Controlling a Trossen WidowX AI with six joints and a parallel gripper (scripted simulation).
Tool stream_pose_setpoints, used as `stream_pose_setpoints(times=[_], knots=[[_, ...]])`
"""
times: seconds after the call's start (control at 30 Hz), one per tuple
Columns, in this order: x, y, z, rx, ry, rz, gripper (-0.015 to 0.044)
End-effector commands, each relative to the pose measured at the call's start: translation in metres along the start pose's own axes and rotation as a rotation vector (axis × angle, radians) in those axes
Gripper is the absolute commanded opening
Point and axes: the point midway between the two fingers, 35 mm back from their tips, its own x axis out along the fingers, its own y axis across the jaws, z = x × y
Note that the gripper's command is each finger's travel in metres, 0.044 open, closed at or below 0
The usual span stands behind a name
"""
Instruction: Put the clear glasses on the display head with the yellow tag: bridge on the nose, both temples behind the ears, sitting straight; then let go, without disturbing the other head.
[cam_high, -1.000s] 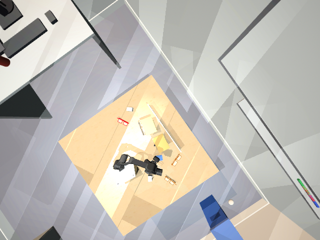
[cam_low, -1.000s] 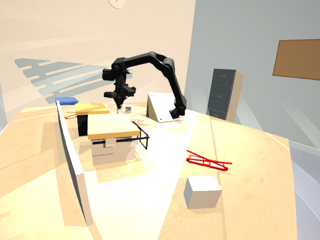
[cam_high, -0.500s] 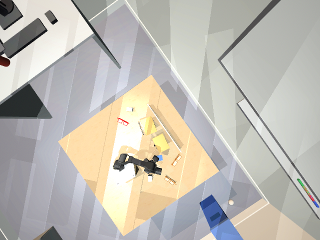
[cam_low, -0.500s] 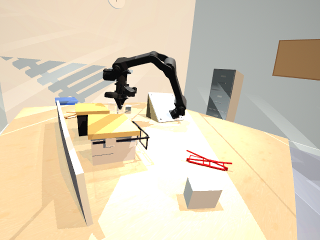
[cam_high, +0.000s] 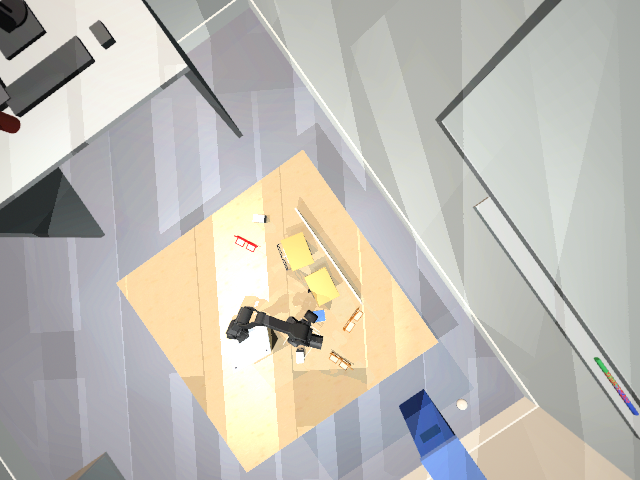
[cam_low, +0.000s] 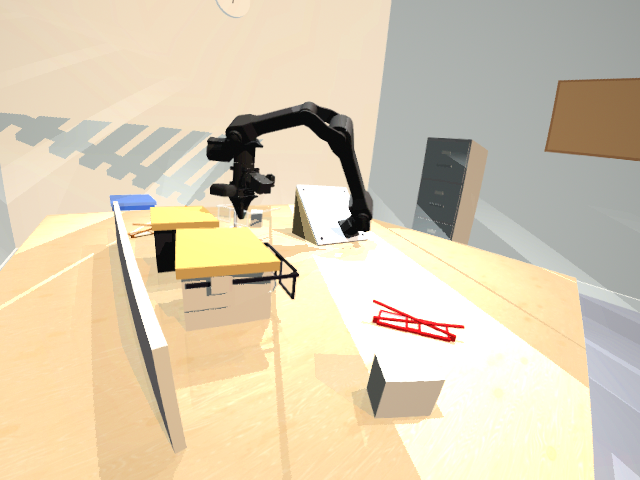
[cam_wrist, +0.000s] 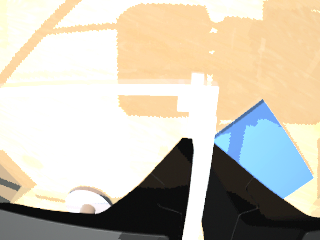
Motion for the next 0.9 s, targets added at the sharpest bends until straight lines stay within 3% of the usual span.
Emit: stream_pose_setpoints(times=[0.0,0.87], knots=[[0.0005,0.0002,-0.0006,0.008,-0.004,-0.003,0.0],[0.0003,0.0003,-0.0101,0.008,-0.003,-0.003,0.0]])
